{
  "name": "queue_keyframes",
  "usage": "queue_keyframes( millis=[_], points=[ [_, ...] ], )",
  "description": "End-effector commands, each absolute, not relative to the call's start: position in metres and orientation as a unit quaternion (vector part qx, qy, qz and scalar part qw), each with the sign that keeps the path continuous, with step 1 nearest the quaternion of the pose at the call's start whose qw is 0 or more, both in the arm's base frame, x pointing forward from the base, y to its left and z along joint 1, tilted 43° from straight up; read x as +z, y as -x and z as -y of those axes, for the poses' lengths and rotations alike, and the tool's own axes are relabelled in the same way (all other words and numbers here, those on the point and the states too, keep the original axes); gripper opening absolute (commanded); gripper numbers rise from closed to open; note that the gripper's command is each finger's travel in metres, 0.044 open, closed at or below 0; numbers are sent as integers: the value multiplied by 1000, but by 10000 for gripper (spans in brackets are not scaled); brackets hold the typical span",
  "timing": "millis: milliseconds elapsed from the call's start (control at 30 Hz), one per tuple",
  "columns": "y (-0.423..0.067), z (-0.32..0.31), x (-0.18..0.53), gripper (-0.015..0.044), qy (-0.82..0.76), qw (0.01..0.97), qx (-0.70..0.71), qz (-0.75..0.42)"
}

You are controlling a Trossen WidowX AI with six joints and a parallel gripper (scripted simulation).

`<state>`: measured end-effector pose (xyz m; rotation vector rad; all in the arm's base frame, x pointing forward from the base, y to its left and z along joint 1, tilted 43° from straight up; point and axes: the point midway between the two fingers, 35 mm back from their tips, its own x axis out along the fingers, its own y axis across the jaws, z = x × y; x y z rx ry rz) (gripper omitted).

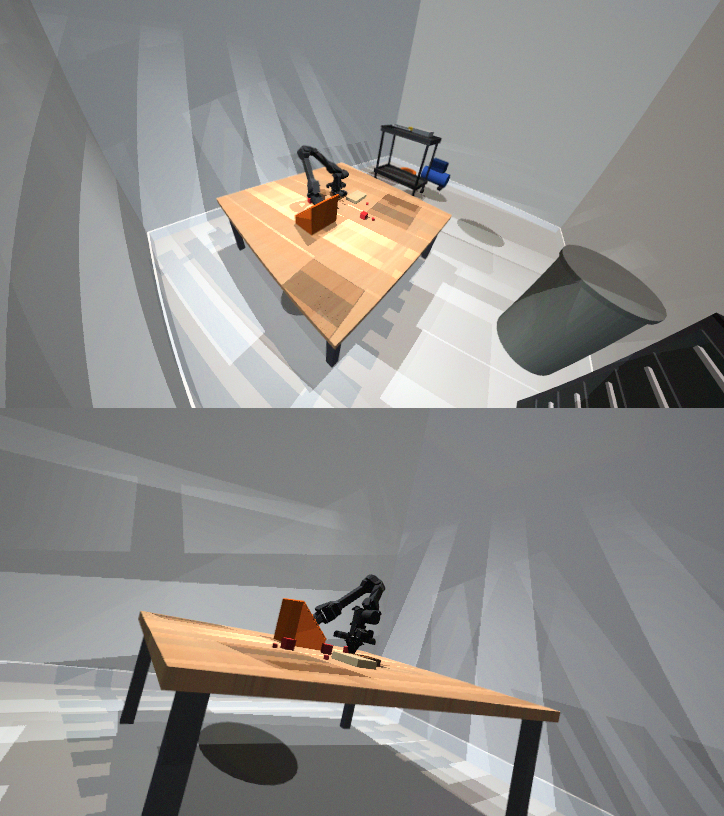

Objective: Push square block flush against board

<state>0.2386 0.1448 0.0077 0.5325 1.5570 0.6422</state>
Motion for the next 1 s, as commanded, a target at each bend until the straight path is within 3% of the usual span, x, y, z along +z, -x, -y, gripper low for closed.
queue_keyframes(
  millis=[0, 467, 967],
  points=[
    [-245, -146, 7, 0, -233, 633, 282, -682],
    [-262, -148, 7, 0, -233, 634, 282, -682],
    [-242, -147, 8, 0, -233, 633, 282, -682]
  ],
)
